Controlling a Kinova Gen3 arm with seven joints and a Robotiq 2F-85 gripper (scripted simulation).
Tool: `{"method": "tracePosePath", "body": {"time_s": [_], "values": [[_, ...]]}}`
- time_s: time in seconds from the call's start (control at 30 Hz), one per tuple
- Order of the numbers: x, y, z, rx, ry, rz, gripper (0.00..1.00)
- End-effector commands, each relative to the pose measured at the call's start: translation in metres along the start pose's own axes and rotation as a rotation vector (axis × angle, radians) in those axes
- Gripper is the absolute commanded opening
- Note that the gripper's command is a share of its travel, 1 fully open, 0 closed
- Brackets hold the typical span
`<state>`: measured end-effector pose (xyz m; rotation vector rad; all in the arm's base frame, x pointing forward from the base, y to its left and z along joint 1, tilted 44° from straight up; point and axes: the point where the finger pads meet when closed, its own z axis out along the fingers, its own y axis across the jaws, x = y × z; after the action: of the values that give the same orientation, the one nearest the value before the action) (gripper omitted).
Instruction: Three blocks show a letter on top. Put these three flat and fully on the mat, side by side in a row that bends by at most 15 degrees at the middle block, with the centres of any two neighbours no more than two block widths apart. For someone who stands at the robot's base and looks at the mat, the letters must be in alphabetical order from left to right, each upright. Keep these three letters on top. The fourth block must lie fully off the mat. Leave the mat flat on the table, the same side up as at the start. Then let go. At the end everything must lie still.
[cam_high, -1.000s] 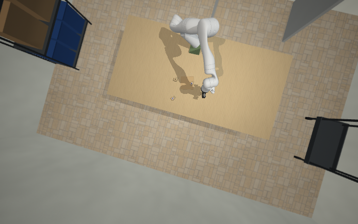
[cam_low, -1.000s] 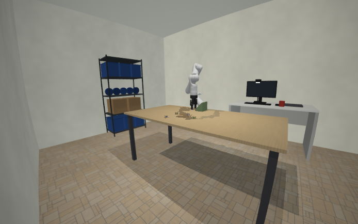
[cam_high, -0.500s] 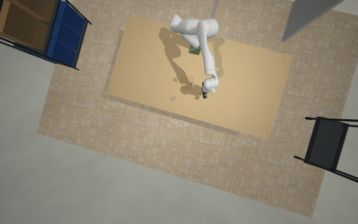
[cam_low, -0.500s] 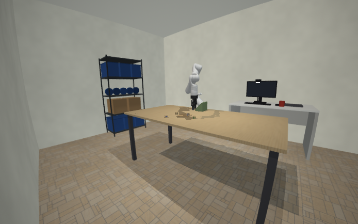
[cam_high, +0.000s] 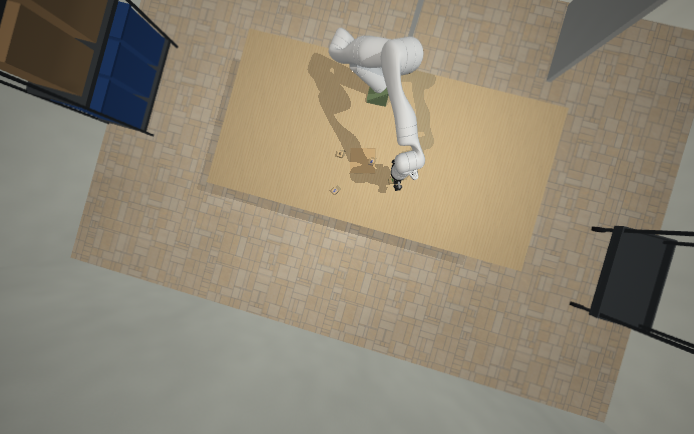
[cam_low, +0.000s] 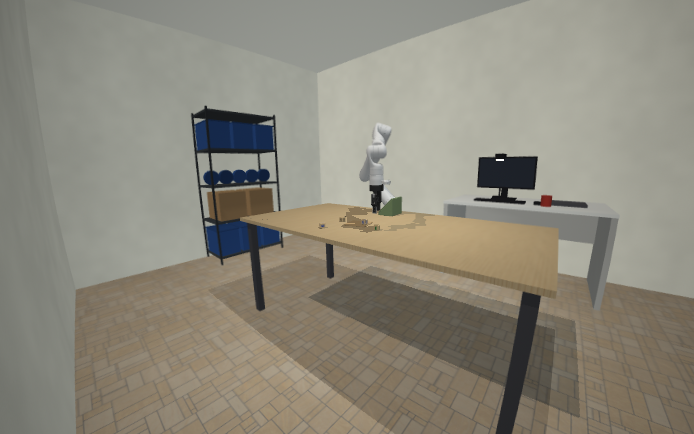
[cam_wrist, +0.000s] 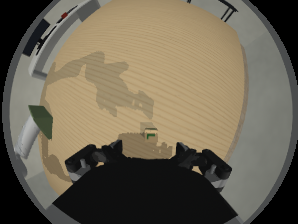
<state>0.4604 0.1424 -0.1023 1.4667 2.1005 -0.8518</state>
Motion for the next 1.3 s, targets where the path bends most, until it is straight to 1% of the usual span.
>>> {"method": "tracePosePath", "body": {"time_s": [0.0, 0.03, 0.07, 1.27], "values": [[0.0002, 0.0005, -0.0012, -0.002, 0.001, 0.000, 1.00], [0.0002, 0.0005, -0.0012, -0.002, 0.001, 0.000, 1.00], [0.0002, 0.0005, -0.0012, -0.002, 0.001, 0.000, 0.67], [0.0002, 0.0006, -0.0011, -0.002, 0.001, 0.000, 0.67]]}}
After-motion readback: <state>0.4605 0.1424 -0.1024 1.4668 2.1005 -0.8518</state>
